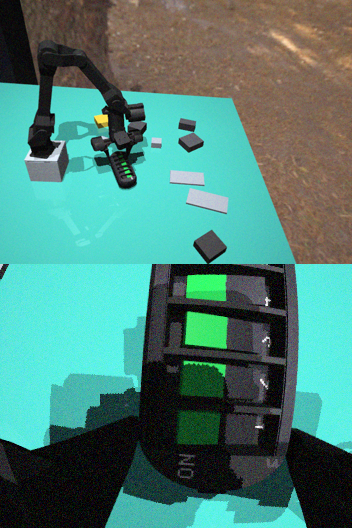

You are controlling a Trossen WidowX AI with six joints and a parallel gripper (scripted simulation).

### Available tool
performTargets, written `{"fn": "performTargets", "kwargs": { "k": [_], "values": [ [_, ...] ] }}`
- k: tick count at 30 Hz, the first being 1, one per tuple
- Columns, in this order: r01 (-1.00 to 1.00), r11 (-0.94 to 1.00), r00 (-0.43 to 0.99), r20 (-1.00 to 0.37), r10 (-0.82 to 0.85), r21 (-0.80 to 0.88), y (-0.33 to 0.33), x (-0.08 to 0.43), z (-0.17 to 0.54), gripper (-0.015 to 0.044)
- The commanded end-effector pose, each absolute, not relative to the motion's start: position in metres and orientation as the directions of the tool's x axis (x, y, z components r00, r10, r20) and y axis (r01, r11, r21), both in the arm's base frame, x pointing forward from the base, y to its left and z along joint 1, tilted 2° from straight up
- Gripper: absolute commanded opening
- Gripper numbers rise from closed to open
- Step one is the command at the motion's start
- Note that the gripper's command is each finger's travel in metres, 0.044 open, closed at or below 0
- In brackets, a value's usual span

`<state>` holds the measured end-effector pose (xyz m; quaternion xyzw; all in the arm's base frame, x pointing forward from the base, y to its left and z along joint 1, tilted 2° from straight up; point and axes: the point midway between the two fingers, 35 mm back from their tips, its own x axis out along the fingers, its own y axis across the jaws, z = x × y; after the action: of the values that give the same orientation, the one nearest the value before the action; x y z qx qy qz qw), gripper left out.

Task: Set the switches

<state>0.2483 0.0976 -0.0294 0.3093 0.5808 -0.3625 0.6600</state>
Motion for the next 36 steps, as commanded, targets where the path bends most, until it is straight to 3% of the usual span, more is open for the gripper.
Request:
{"fn": "performTargets", "kwargs": {
  "k": [1,36],
  "values": [
    [0.84,0.542,0.069,-0.991,-0.114,-0.004,0.095,0.252,-0.023,0.0338],
    [0.84,0.542,0.032,-0.998,-0.056,-0.004,0.08,0.261,0.0,0.0338]
  ]
}}
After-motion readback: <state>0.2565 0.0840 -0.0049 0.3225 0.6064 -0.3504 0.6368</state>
